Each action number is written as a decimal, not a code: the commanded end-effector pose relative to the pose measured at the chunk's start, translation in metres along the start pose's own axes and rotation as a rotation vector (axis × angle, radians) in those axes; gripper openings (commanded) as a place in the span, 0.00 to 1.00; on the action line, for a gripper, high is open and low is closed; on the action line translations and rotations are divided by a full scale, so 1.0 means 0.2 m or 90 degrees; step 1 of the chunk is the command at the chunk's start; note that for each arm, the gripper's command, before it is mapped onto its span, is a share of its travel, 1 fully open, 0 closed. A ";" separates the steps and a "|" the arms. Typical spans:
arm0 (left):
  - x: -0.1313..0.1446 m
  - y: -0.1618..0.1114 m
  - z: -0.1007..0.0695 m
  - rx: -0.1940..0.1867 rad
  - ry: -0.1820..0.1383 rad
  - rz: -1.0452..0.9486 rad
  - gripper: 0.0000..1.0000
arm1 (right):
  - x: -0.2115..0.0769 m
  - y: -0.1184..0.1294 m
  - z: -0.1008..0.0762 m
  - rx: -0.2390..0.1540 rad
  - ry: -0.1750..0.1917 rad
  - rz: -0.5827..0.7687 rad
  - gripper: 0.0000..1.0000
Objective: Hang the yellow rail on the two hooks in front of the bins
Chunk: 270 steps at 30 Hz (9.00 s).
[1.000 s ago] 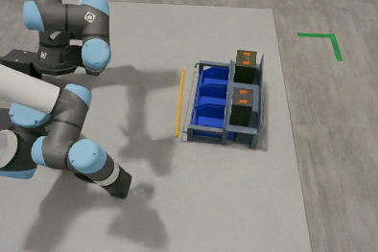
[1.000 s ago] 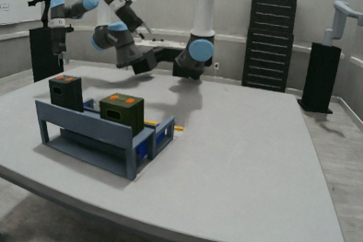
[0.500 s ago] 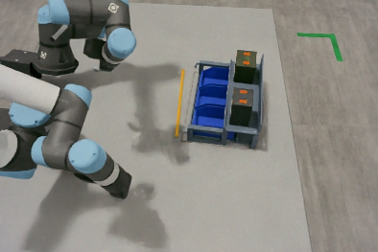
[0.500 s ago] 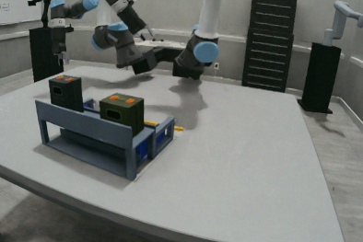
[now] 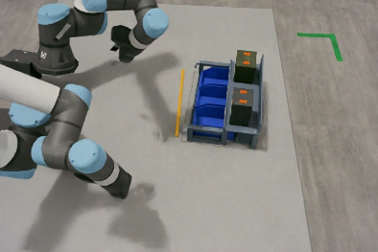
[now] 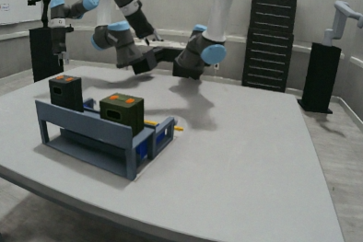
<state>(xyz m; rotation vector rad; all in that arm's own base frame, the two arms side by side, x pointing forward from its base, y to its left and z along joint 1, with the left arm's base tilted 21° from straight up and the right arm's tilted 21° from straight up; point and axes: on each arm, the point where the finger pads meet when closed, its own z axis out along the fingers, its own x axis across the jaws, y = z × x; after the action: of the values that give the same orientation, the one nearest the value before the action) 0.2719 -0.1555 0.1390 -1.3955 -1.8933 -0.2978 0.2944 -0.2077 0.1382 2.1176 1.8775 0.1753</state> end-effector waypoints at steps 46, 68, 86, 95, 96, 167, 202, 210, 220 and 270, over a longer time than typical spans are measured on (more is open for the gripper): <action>1.51 0.69 0.71 0.108 -0.466 -0.367 1.00 | 0.00 0.00 0.00 -0.001 0.000 0.000 1.00; 2.16 0.37 1.15 0.042 -0.528 -0.586 1.00 | 0.00 0.00 0.00 -0.001 0.000 0.000 1.00; 2.52 -0.08 1.40 -0.015 -0.503 -0.748 1.00 | 0.00 0.00 0.00 -0.001 0.000 0.000 1.00; 2.60 -0.25 1.46 -0.032 -0.483 -0.797 1.00 | 0.00 0.00 0.00 -0.001 0.000 0.000 1.00; 2.61 -0.27 1.47 -0.033 -0.480 -0.803 1.00 | 0.00 0.00 0.00 -0.001 0.000 0.000 1.00; 2.70 -0.53 1.53 -0.054 -0.441 -0.869 1.00 | 0.41 0.03 0.16 0.034 -0.003 -0.177 1.00; 2.70 -0.53 1.53 -0.054 -0.441 -0.869 1.00 | 1.59 0.16 0.61 0.122 -0.011 -0.687 1.00; 2.70 -0.53 1.53 -0.054 -0.441 -0.869 1.00 | 1.89 0.19 0.72 0.145 -0.014 -0.815 1.00; 2.70 -0.53 1.53 -0.054 -0.441 -0.869 1.00 | 2.25 0.22 0.86 0.174 -0.017 -0.976 1.00; 2.70 -0.53 1.53 -0.054 -0.441 -0.869 1.00 | 2.52 0.24 0.97 0.196 -0.019 -1.091 0.00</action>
<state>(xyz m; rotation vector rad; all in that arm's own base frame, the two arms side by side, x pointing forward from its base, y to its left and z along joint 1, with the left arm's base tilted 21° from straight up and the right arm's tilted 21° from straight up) -0.0200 0.3716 0.3225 0.0415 -3.2000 -0.5616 0.4644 0.2532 -0.0856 0.0169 2.9907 -0.5289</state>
